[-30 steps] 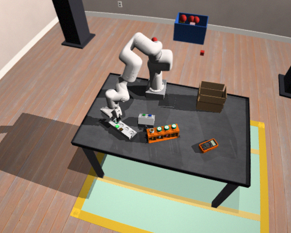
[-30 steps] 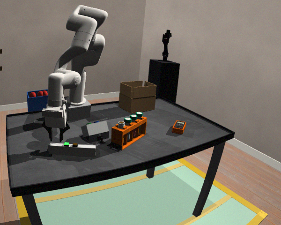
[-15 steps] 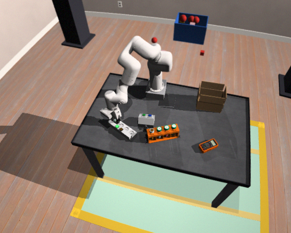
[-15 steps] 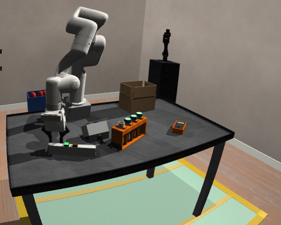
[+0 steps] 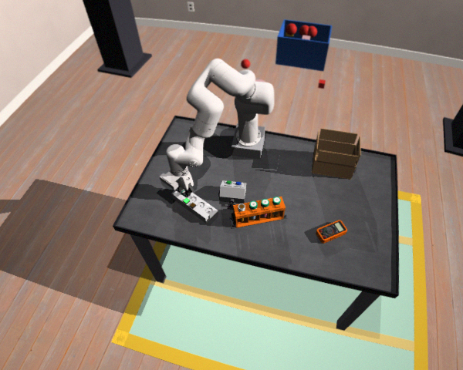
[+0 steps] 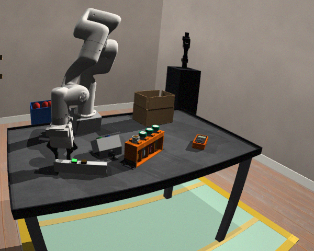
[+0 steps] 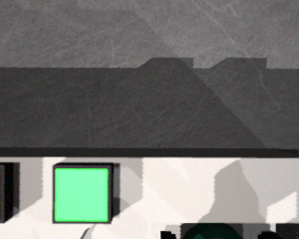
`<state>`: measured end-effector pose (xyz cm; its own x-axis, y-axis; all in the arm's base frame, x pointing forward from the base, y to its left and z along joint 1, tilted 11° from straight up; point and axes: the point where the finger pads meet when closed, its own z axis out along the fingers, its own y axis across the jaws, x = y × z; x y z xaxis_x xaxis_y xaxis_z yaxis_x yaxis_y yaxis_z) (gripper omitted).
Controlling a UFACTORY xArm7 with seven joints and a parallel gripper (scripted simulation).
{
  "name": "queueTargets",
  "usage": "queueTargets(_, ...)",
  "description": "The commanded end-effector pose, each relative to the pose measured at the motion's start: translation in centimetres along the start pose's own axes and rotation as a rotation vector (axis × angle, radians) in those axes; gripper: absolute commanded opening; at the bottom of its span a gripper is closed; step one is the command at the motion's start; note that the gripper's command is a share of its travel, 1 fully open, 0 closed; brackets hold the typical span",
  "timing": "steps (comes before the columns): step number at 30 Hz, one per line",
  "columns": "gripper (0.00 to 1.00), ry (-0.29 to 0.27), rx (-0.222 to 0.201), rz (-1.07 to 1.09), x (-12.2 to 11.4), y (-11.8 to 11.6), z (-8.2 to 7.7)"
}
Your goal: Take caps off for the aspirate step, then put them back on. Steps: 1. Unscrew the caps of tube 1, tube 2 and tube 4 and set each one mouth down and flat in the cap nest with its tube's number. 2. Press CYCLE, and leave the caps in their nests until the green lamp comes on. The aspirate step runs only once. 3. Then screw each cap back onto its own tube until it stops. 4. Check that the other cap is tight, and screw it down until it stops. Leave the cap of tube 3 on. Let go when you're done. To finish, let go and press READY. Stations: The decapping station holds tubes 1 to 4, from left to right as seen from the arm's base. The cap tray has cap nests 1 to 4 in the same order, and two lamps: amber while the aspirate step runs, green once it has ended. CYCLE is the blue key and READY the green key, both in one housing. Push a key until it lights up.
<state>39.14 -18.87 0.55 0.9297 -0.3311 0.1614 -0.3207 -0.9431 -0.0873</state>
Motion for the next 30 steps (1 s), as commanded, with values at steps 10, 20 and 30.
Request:
queueTargets(10,0.46,0.003,0.000,0.000,0.1,0.0,0.3)
queueTargets(20,0.00,0.003,0.000,0.000,0.1,0.0,0.3)
queueTargets(30,0.00,0.003,0.000,0.000,0.1,0.0,-2.2)
